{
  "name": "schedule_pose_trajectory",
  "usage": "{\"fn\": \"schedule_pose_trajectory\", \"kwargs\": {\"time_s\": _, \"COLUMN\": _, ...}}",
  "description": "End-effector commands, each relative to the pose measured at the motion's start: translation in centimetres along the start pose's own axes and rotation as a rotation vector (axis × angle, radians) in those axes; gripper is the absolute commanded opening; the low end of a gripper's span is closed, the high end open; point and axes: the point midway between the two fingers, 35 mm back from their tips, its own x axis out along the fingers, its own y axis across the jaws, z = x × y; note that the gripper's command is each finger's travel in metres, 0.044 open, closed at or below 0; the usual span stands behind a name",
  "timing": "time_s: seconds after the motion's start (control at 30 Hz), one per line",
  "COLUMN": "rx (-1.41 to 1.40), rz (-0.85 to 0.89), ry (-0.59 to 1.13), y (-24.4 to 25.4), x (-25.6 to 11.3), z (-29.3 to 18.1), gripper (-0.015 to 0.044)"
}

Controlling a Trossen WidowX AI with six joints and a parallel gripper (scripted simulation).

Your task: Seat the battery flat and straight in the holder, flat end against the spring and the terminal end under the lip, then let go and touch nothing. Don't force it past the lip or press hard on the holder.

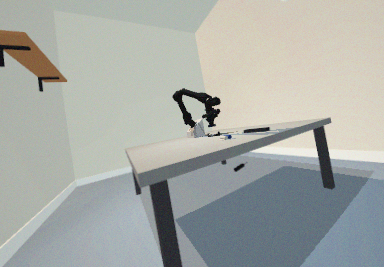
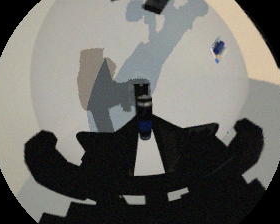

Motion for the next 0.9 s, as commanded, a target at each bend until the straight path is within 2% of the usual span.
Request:
{"fn": "schedule_pose_trajectory", "kwargs": {"time_s": 0.0, "rx": 0.017, "rz": 0.003, "ry": 0.0, "y": 0.1, "x": 0.2, "z": 0.6, "gripper": 0.006}}
{"fn": "schedule_pose_trajectory", "kwargs": {"time_s": 0.87, "rx": 0.014, "rz": 0.017, "ry": -0.251, "y": 0.0, "x": 4.1, "z": 0.9, "gripper": 0.006}}
